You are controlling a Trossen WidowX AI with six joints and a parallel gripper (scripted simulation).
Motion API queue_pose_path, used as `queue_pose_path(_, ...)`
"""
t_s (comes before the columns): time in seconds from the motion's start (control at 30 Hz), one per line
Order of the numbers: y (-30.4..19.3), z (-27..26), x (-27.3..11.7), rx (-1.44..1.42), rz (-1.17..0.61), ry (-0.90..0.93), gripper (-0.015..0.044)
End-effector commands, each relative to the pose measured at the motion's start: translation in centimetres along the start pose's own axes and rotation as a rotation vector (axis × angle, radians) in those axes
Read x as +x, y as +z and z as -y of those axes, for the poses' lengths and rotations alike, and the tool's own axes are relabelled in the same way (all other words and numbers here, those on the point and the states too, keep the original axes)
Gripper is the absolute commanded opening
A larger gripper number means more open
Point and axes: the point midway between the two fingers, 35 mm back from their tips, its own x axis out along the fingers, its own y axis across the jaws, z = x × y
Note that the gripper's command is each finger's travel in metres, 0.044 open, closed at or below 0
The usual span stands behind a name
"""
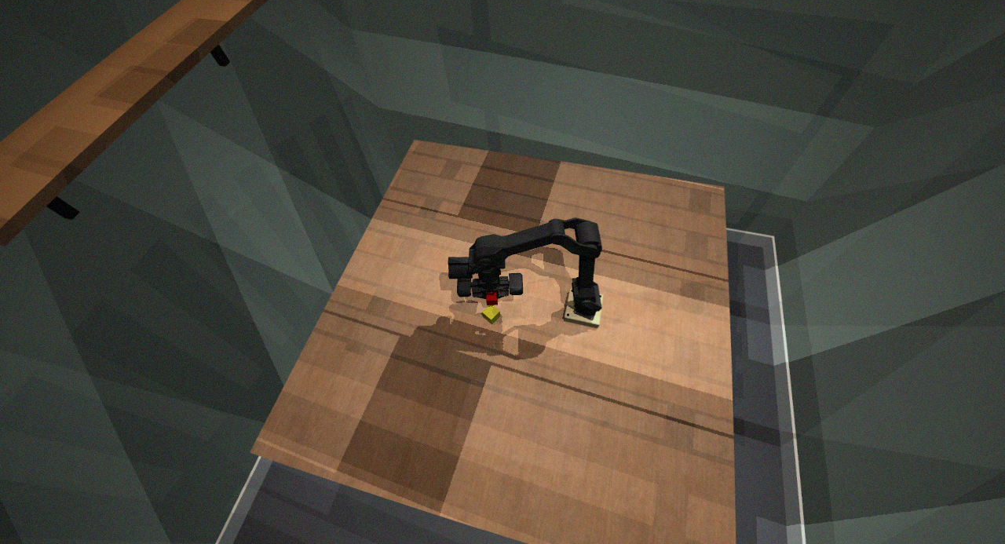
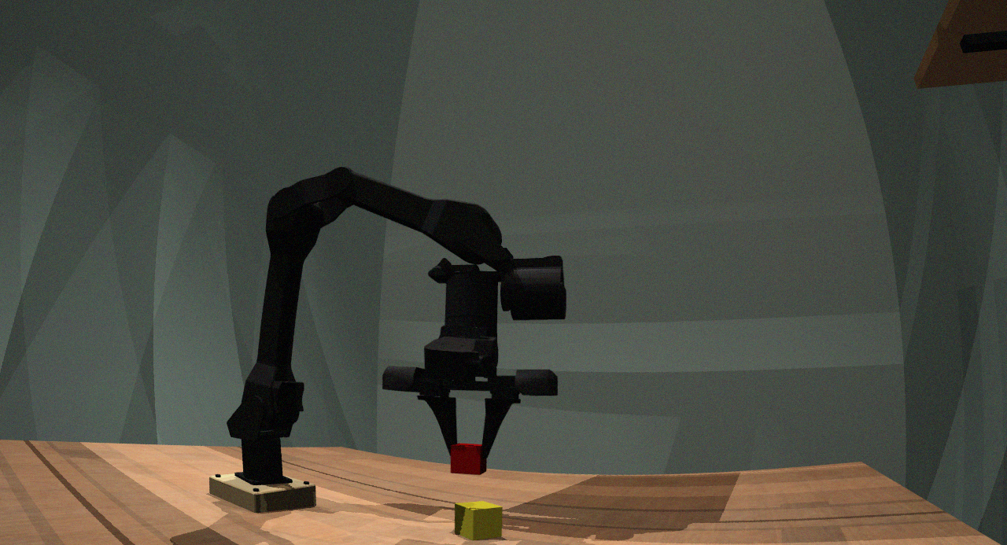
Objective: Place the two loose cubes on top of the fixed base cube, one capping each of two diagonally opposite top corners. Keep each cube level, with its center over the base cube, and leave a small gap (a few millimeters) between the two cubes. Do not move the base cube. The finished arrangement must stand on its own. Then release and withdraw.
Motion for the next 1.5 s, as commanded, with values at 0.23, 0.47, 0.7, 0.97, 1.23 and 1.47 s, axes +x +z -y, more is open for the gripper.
queue_pose_path(0.23, -3.4, -0.7, 1.3, 0.017, -0.007, -0.008, 0.0105)
queue_pose_path(0.47, -3.6, -0.7, 1.4, 0.018, -0.008, -0.008, 0.0105)
queue_pose_path(0.7, -3.6, -0.7, 1.5, 0.018, -0.008, -0.008, 0.0105)
queue_pose_path(0.97, -3.6, -0.7, 3.1, 0.018, -0.007, -0.008, 0.0105)
queue_pose_path(1.23, -3.7, -0.7, 4.0, 0.018, -0.007, -0.008, 0.0105)
queue_pose_path(1.47, -3.7, -0.7, 4.0, 0.018, -0.007, -0.008, 0.0105)
